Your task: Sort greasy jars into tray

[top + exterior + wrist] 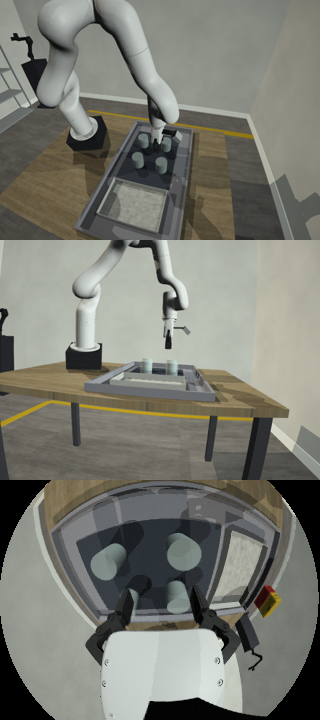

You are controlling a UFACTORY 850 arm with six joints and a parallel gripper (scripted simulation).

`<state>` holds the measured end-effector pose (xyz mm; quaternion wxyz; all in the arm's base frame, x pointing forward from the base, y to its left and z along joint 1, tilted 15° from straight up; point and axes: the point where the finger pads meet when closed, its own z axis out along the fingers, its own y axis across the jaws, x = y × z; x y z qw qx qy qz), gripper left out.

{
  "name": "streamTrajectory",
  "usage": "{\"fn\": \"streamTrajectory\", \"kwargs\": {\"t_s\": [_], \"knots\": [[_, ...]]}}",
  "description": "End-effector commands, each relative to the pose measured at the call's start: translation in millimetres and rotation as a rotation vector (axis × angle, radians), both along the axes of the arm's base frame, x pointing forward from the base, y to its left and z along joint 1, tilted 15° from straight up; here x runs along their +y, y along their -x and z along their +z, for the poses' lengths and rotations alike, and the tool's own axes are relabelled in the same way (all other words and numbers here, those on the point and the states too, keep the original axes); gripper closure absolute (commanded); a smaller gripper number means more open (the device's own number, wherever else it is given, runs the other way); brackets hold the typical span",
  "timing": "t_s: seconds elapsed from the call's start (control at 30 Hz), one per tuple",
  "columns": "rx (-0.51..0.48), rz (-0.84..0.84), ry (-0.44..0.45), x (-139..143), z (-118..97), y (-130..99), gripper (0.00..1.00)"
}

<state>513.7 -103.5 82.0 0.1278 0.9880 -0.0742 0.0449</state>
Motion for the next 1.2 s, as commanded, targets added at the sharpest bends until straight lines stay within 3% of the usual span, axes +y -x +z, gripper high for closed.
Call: {"fn": "streamTrajectory", "kwargs": {"t_s": [0.0, 0.17, 0.53, 0.97, 1.17], "knots": [[0.018, -0.001, -0.013, -42, 11, -18, 0.0], [0.018, -0.001, -0.013, -49, 13, -21, 0.0], [0.018, -0.001, -0.013, -62, -40, -23, 0.0], [0.018, -0.001, -0.013, -62, -40, -23, 0.0], [0.018, -0.001, -0.013, -65, -51, -24, 0.0]]}}
